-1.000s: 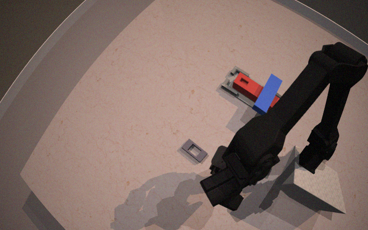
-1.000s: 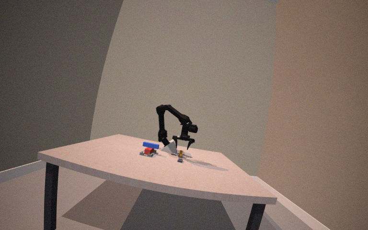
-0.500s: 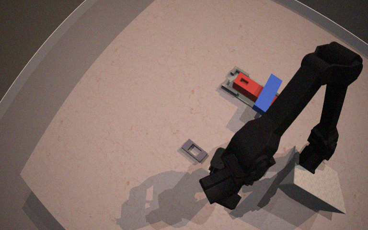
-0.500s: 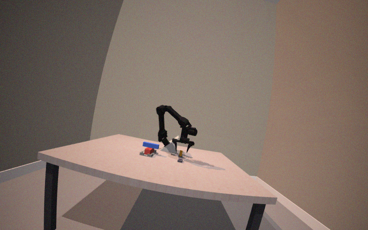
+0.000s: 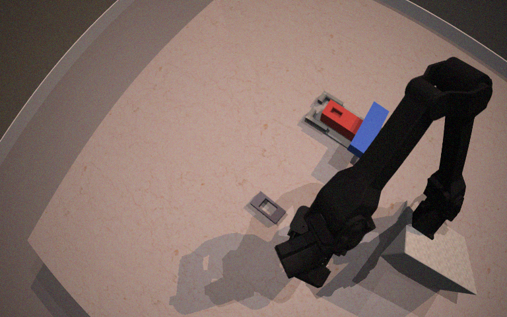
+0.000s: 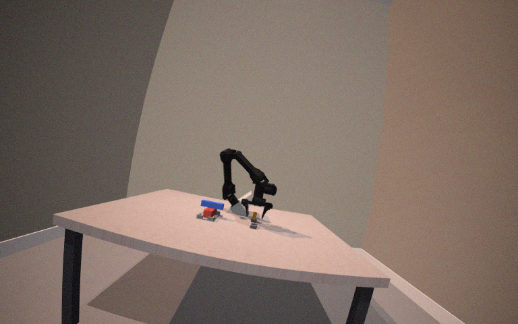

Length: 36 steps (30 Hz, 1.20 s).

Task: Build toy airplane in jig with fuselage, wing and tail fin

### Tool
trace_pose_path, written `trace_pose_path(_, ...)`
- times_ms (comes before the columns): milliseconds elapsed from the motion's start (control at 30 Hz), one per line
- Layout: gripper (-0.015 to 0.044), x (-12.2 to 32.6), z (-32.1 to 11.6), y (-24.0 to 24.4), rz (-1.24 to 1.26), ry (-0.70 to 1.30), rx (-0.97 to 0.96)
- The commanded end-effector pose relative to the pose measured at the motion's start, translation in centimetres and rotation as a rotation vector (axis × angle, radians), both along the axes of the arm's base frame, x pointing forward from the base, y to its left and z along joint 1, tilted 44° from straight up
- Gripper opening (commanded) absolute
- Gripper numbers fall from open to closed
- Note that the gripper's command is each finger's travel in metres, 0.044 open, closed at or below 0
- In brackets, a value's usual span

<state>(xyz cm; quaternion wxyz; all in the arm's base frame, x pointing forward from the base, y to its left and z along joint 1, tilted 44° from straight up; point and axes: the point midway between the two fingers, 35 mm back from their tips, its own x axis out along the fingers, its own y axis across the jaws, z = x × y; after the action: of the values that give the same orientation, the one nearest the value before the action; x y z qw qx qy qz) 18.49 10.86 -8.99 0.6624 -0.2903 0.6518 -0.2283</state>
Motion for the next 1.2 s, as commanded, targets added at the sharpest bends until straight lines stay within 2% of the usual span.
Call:
trace_pose_path(0, 0.0414, -0.1, -0.3, -0.4, 0.006, 0.005, -0.009)
trace_pose_path(467, 0.0046, -0.1, -0.3, -0.4, 0.006, 0.005, -0.009)
trace_pose_path(700, 0.0000, -0.1, -0.3, -0.4, 0.006, 0.005, -0.009)
trace_pose_path(1167, 0.0000, 1.1, 1.5, 2.1, 0.004, -0.049, 0.022)
